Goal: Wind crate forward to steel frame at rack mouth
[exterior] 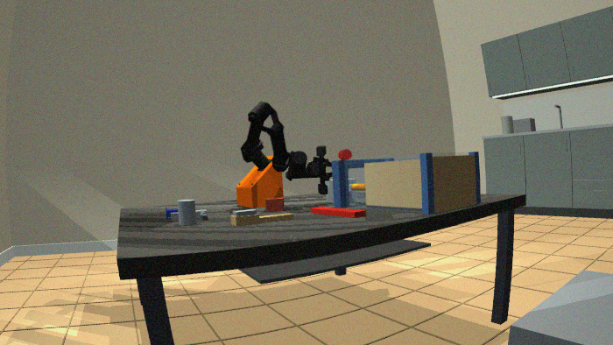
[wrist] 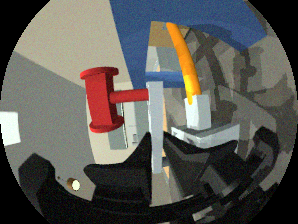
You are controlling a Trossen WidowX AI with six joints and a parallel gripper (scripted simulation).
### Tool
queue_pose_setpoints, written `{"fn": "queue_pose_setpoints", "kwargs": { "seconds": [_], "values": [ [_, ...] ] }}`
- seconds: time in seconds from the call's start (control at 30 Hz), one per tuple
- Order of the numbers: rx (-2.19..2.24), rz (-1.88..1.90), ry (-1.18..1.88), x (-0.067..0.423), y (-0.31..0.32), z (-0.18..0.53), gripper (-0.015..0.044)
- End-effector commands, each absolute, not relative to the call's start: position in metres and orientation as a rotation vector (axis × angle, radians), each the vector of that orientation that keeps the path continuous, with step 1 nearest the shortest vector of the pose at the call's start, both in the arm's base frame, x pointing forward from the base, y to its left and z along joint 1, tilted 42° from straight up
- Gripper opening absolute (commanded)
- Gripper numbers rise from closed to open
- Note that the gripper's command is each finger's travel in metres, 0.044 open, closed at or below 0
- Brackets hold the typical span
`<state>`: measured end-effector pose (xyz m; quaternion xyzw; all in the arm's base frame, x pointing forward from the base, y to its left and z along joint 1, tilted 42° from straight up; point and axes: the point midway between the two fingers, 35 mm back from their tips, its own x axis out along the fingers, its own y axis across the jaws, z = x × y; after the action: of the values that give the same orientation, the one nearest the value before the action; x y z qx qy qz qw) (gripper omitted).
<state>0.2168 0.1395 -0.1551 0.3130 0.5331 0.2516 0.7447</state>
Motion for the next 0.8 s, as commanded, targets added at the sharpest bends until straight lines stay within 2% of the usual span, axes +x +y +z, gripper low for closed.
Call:
{"fn": "queue_pose_setpoints", "kwargs": {
  "seconds": [0.0,0.77],
  "values": [
    [0.685,0.558,1.168,0.2153,0.1399,-0.1559,0.0000],
    [0.688,0.552,1.154,0.2166,0.1343,-0.1606,0.0000]
  ]
}}
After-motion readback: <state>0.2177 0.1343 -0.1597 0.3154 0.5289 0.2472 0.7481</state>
